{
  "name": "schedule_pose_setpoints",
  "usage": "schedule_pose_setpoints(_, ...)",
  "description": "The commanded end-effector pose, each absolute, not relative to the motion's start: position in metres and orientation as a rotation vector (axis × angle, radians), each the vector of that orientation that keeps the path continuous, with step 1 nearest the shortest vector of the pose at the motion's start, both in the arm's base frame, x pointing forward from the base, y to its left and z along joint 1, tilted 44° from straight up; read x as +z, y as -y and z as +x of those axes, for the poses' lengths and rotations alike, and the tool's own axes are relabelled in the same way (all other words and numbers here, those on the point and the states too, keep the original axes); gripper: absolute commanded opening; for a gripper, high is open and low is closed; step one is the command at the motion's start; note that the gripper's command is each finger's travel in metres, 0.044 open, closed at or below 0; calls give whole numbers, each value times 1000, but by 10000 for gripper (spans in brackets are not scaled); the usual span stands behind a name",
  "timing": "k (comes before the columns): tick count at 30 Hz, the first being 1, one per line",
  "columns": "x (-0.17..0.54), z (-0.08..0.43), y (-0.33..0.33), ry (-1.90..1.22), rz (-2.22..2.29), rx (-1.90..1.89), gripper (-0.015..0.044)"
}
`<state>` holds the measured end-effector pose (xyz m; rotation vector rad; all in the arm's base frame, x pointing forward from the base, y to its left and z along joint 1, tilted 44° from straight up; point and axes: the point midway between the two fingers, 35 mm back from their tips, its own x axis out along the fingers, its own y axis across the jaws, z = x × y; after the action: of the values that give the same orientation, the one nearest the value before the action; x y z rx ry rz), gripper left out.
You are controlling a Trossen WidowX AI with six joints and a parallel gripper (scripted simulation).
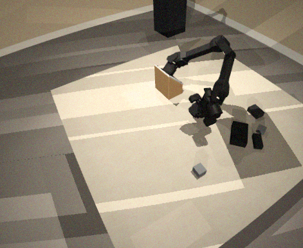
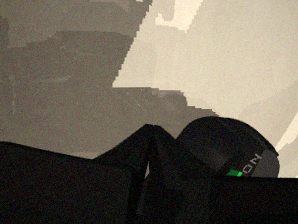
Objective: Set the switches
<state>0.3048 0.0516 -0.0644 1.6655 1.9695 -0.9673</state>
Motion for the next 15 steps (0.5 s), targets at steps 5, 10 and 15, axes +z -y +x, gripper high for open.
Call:
schedule_pose_setpoints(5, -65, 301, -55, -1985, 1655, -975, 0)
schedule_pose_setpoints(10, -65, 301, -55, -1985, 1655, -975, 0)
schedule_pose_setpoints(15, -64, 306, -51, -1970, 1665, -968, 0)
